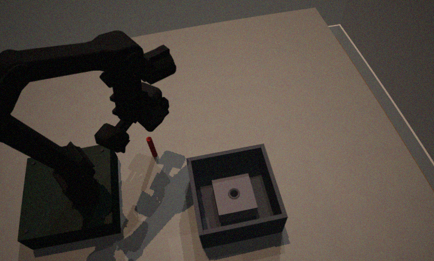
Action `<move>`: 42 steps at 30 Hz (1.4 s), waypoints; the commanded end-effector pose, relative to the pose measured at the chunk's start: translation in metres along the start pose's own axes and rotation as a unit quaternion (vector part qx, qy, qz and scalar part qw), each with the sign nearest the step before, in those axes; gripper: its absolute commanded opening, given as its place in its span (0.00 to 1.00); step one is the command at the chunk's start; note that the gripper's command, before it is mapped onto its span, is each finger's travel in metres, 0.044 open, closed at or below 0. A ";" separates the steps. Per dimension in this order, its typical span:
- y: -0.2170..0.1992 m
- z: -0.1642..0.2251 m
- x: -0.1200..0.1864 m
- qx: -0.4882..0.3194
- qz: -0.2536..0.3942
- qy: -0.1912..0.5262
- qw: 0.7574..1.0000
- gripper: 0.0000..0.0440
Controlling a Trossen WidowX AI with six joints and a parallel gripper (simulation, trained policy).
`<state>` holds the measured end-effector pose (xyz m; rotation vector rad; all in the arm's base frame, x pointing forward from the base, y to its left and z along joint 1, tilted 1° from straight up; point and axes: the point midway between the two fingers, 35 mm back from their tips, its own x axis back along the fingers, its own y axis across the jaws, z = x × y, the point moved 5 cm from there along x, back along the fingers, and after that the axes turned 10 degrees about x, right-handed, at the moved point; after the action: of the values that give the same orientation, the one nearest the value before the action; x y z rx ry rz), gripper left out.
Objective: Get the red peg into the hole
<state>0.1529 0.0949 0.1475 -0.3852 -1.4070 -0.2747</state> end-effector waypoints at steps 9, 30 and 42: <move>0.026 -0.007 -0.033 -0.038 0.033 -0.023 0.998 1.00; 0.042 -0.020 -0.110 -0.050 0.041 -0.058 0.996 0.68; 0.040 -0.020 -0.122 -0.051 0.083 -0.044 0.994 0.00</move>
<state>0.1678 0.1177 0.0218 -0.5861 -1.4458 -0.2099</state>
